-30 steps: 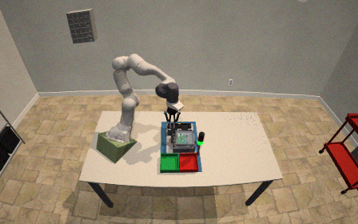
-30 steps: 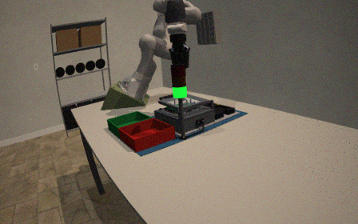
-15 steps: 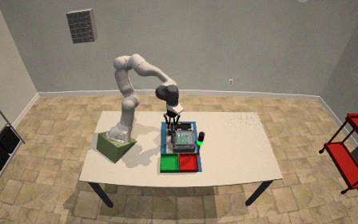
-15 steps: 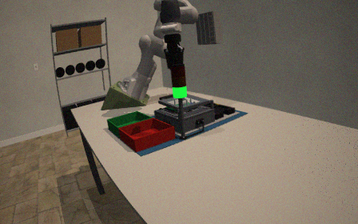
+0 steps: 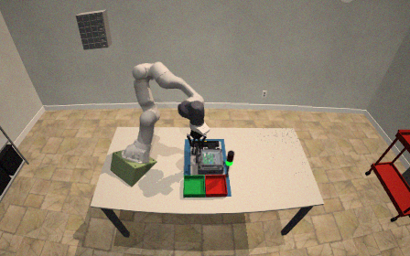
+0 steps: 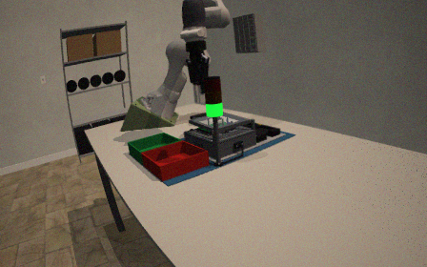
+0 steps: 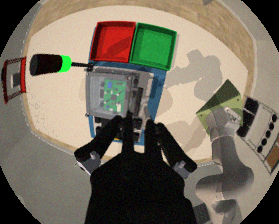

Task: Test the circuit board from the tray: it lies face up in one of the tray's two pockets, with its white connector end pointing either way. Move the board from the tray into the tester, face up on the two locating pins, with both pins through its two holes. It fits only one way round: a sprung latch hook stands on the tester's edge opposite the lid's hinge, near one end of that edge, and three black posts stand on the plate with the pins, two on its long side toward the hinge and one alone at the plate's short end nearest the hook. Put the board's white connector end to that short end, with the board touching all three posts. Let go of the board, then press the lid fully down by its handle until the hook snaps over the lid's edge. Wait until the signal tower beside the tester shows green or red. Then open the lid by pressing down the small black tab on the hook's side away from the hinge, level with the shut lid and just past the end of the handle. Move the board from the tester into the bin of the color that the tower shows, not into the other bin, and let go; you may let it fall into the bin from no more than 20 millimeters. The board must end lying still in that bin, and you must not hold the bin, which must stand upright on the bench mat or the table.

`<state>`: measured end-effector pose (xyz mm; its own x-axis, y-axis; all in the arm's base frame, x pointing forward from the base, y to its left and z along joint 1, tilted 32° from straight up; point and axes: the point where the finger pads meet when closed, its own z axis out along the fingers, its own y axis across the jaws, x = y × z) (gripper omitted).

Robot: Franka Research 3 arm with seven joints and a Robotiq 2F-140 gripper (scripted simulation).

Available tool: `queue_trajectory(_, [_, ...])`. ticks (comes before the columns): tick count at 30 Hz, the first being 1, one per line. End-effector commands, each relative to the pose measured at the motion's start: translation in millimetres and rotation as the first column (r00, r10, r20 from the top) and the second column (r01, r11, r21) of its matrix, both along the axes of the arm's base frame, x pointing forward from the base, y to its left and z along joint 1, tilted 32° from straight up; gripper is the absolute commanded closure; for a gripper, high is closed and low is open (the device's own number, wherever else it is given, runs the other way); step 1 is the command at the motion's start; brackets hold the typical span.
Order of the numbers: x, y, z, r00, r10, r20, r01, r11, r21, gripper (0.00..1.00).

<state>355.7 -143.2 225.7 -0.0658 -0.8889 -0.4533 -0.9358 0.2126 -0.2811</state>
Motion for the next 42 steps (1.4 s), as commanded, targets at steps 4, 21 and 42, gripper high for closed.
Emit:
queue_trajectory(4, [1,-3,0,0.999,0.031,0.016,-0.031,0.999,-0.020,0.84])
queue_trajectory(21, [7,4,-15,0.999,0.031,0.016,-0.031,0.999,-0.020,0.84])
queue_trajectory(42, [9,6,-19,0.999,0.031,0.016,-0.031,0.999,-0.020,0.84])
